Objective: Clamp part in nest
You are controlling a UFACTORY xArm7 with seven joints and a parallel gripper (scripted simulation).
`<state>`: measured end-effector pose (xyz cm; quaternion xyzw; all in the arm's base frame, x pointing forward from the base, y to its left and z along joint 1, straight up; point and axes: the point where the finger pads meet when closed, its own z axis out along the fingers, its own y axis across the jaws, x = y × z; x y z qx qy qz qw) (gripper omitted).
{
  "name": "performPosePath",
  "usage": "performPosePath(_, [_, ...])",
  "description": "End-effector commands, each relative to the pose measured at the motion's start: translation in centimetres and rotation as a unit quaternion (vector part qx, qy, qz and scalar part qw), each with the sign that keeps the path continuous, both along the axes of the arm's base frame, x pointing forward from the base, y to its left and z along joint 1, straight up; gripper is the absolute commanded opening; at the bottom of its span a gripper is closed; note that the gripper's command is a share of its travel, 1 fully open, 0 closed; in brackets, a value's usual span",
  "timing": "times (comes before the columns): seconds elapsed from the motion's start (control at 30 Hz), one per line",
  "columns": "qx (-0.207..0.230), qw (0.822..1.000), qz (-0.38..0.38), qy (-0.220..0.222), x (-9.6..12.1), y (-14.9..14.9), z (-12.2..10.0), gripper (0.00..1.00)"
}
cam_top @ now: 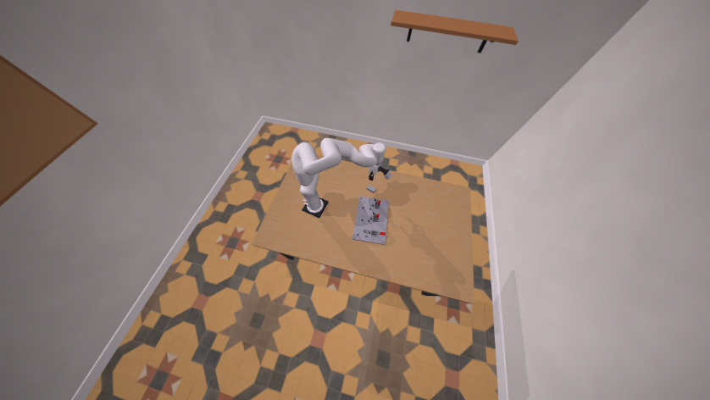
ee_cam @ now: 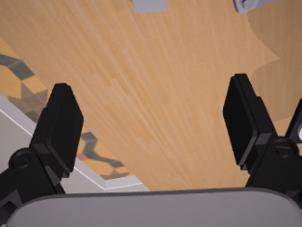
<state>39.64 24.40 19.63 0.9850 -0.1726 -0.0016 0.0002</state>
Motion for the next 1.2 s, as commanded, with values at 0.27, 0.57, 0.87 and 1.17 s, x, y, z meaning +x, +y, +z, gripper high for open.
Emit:
performPosePath(0.27, [0.001,1.000,0.000,-0.002,0.1,0.1,-1.5,1.00])
performPosePath(0.57, [0.001,1.000,0.000,-0.002,0.1,0.1,-4.6,1.00])
performPosePath(0.87, [0.001,1.000,0.000,-0.002,0.1,0.1,-8.5,1.00])
performPosePath(1.17, [0.001,1.000,0.000,-0.002,0.1,0.1,-11.9,1.00])
